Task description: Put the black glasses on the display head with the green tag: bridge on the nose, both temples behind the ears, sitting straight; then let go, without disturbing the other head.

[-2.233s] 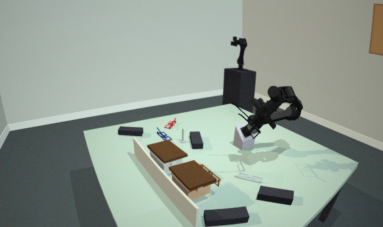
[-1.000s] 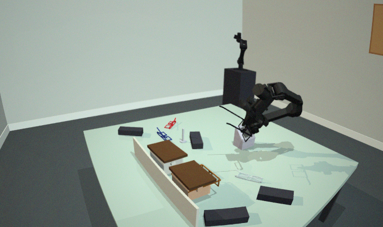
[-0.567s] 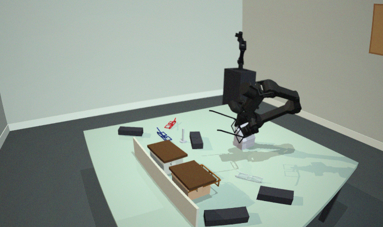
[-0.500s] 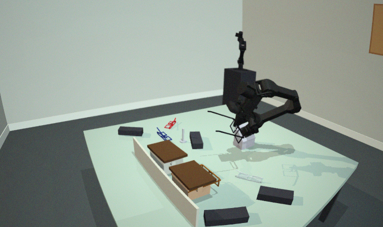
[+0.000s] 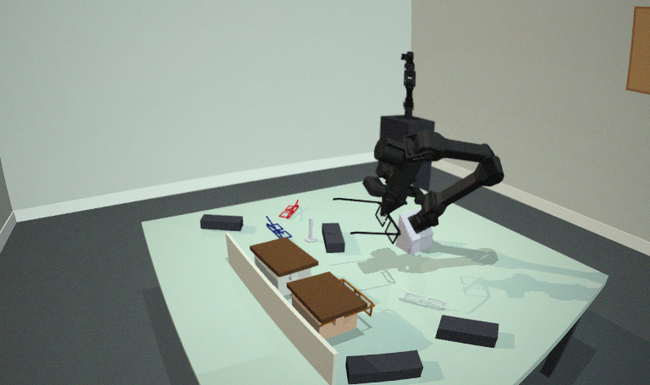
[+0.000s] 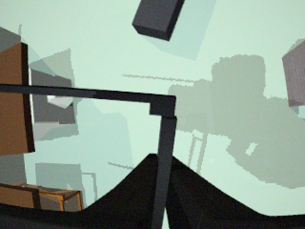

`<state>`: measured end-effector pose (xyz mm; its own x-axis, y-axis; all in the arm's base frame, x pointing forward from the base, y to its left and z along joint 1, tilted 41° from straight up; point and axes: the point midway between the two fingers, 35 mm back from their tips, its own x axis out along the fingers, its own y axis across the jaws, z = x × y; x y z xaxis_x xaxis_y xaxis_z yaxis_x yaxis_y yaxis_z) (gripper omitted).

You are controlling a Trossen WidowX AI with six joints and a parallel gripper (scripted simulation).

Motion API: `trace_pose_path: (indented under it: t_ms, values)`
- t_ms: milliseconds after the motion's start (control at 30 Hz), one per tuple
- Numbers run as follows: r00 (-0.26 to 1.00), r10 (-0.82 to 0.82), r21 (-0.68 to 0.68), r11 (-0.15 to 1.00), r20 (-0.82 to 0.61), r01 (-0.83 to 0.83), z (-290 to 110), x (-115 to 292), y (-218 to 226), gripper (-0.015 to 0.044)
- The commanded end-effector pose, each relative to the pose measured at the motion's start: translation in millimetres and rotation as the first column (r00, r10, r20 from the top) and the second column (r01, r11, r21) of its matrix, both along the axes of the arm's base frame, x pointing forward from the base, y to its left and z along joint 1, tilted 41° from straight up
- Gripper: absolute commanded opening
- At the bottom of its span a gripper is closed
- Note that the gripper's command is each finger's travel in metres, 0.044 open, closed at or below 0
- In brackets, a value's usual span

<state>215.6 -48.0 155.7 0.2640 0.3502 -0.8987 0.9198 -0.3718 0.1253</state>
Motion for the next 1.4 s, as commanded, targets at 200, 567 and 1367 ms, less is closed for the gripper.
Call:
trace_pose_path:
  t_ms: [200,567,1367]
  values:
    - [0.995,0.097,0.043,0.994,-0.017,-0.097,-23.5,15.4,-16.5,0.0000]
    - [0.980,0.199,0.106,0.975,-0.024,-0.196,-57.0,26.4,-34.3,0.0000]
    - [0.928,0.369,0.255,0.894,0.042,-0.367,-137.1,30.5,-62.0,0.0000]
